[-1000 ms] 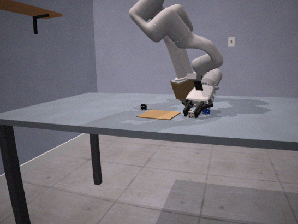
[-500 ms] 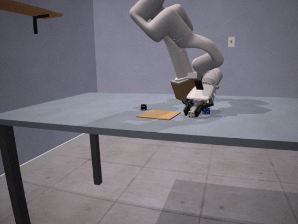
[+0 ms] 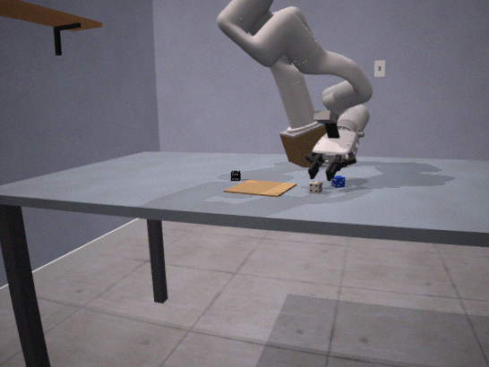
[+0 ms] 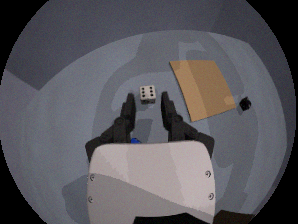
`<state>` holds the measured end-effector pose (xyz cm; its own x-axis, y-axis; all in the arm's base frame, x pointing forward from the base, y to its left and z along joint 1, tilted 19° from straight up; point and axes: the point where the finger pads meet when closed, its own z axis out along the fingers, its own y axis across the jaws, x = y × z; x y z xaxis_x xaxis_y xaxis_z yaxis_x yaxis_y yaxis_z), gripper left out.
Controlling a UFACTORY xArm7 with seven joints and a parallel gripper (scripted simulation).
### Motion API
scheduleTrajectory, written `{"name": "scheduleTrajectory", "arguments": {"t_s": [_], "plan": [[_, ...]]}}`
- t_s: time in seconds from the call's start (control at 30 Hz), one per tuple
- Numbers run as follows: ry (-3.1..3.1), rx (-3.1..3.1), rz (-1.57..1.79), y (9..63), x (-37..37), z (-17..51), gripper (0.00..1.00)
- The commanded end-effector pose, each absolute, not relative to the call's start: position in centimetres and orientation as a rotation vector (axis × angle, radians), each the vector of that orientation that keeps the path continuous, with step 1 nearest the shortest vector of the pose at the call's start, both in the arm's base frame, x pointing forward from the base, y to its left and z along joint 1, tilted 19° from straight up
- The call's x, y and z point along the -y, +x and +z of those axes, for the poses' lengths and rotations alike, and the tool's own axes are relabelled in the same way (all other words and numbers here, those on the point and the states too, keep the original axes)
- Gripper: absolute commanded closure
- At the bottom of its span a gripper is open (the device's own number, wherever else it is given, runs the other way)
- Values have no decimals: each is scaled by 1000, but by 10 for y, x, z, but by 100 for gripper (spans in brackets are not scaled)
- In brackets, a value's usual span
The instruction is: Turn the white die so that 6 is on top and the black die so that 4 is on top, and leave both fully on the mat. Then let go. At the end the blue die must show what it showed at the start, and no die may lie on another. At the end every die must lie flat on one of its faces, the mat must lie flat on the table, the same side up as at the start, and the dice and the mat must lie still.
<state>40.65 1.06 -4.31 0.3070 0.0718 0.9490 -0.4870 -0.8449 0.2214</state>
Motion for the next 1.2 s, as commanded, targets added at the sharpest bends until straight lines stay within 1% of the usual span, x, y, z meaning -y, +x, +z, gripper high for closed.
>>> {"name": "scheduleTrajectory", "arguments": {"t_s": [0.0, 0.33, 0.77, 1.17], "plan": [[2105, 369, 1568, 404, -13, -42, 58], [2105, 369, 1568, 403, -15, -35, 58], [2105, 369, 1568, 398, -31, 12, 58], [2120, 376, 1548, 398, -32, 16, 58]]}}
